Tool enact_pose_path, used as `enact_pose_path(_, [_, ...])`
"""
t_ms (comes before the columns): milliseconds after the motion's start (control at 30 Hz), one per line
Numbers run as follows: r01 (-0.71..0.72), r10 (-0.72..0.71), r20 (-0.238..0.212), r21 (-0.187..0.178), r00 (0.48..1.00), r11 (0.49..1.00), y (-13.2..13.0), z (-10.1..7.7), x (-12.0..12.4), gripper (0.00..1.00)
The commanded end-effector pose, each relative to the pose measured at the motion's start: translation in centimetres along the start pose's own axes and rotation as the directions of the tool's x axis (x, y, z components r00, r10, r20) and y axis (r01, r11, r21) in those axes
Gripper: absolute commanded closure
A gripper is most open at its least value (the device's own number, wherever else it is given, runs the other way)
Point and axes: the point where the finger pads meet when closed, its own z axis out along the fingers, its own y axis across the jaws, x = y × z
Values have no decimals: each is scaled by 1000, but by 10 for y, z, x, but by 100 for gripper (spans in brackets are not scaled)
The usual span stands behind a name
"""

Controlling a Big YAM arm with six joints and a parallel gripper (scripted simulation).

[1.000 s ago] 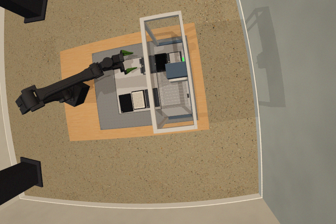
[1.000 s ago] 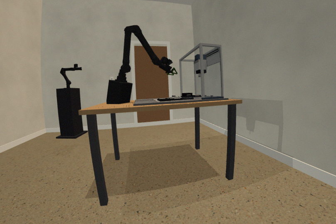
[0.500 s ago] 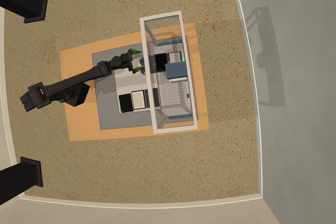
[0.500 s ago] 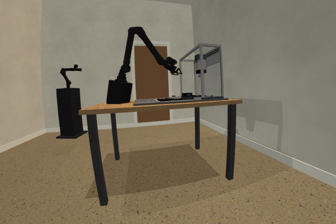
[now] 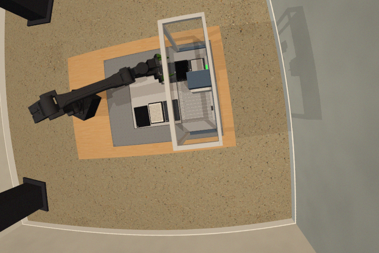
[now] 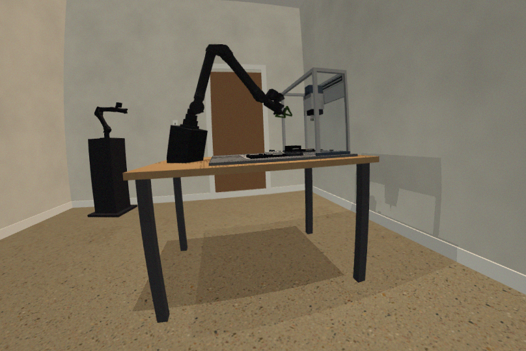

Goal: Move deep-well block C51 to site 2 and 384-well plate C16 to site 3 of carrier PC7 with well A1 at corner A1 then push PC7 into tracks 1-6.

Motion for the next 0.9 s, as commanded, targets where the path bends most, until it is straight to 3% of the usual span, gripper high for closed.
enact_pose_path(0, [4,-5,48,13,999,1000,-11,19,-38,0])
enact_pose_path(133, [7,-8,50,4,999,1000,-6,24,-43,0])
enact_pose_path(600, [5,-6,52,14,999,1000,-26,71,-72,0])
enact_pose_path(667, [5,-6,52,14,999,1000,-26,71,-72,0])
enact_pose_path(700, [11,-11,55,-2,998,1000,-13,71,-75,0])
enact_pose_path(733, [-3,3,64,5,998,1000,-18,62,-75,0])
enact_pose_path(867, [-3,3,64,5,998,1000,-18,62,-75,0])
